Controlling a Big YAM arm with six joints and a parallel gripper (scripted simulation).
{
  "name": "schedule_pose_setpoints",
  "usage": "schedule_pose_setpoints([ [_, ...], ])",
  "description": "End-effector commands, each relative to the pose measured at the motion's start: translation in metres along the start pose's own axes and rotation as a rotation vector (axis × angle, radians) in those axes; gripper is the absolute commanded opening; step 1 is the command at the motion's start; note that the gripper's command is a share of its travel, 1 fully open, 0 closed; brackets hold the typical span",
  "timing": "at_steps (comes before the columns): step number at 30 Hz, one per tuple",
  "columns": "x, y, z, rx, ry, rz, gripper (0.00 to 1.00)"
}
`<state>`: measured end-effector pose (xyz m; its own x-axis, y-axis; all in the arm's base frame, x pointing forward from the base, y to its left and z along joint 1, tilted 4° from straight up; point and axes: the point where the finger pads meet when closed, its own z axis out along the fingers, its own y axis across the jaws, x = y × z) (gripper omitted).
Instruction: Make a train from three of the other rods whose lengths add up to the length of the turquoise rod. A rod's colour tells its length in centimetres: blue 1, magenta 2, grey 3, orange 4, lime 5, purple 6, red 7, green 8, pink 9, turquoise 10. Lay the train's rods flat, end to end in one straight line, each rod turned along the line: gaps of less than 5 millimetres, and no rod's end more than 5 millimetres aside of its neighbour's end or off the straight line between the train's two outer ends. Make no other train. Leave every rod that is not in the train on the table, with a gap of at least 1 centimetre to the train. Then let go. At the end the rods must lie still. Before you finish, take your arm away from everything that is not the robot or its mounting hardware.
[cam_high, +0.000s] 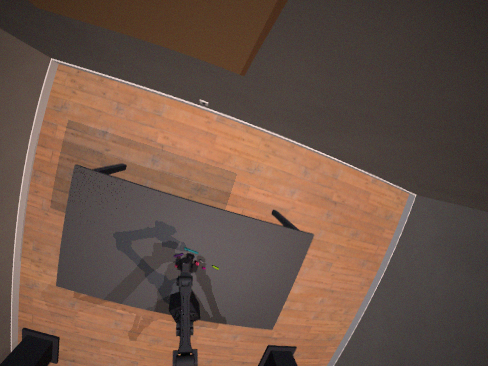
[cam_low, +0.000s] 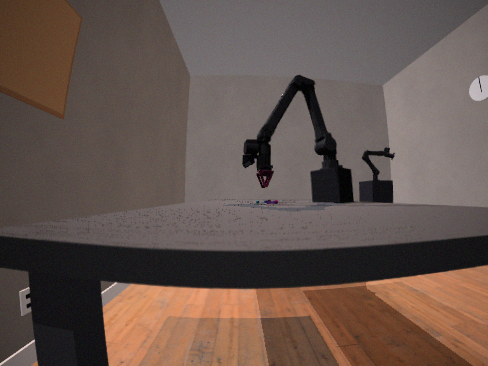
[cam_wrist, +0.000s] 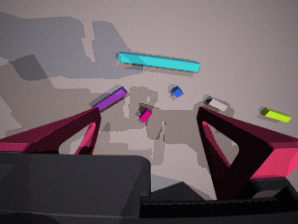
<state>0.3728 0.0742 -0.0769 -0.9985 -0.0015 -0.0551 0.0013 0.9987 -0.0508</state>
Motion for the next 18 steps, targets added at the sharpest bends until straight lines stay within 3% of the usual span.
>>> schedule_pose_setpoints([
  [1,0.014,0.028,-0.009,-0.007,-0.030,0.007,1.00],
  [4,0.016,0.028,-0.009,-0.005,-0.025,0.007,1.00],
  [6,0.000,0.023,-0.008,-0.006,-0.032,0.031,1.00],
  [18,0.007,0.028,-0.006,-0.006,-0.023,0.014,1.00],
])
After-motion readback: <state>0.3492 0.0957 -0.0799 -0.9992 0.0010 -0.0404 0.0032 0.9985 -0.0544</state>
